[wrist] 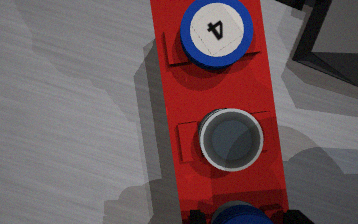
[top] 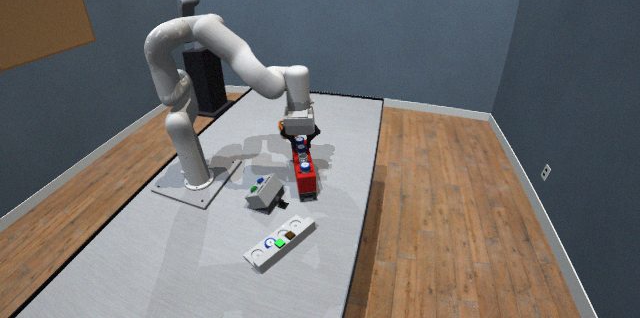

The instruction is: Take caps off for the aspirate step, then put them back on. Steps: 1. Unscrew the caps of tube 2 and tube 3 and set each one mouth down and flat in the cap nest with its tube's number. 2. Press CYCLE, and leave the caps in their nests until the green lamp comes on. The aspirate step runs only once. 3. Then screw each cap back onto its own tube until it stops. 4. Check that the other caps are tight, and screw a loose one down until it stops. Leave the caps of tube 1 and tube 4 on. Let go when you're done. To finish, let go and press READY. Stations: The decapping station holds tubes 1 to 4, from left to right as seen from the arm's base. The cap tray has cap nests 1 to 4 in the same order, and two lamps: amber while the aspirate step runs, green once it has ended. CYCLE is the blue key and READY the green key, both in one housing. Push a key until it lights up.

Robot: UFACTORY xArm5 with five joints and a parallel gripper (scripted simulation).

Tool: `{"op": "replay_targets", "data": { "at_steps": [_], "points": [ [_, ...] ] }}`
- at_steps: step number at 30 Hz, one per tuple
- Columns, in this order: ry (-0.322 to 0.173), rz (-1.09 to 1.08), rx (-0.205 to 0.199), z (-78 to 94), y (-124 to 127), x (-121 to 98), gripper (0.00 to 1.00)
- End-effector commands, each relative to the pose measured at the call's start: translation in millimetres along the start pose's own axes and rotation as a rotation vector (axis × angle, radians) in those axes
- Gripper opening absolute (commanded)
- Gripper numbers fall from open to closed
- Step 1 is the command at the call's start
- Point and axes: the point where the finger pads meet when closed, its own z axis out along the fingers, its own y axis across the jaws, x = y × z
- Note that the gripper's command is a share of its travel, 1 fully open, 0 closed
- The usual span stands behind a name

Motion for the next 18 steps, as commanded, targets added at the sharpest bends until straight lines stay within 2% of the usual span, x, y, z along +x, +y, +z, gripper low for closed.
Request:
{"op": "replay_targets", "data": {
  "at_steps": [1,3,5,14,18],
  "points": [
    [0.000,-0.279,0.004,-1.4,-1.3,-0.1,0.46],
    [0.000,-0.279,0.004,-1.4,-1.3,-0.1,0.46],
    [0.000,-0.467,0.004,-1.4,-1.3,-0.1,0.46],
    [0.001,-0.897,0.004,-1.4,-1.3,-0.1,0.46],
    [0.001,-0.930,0.004,-1.4,-1.3,-0.1,0.46]
  ]
}}
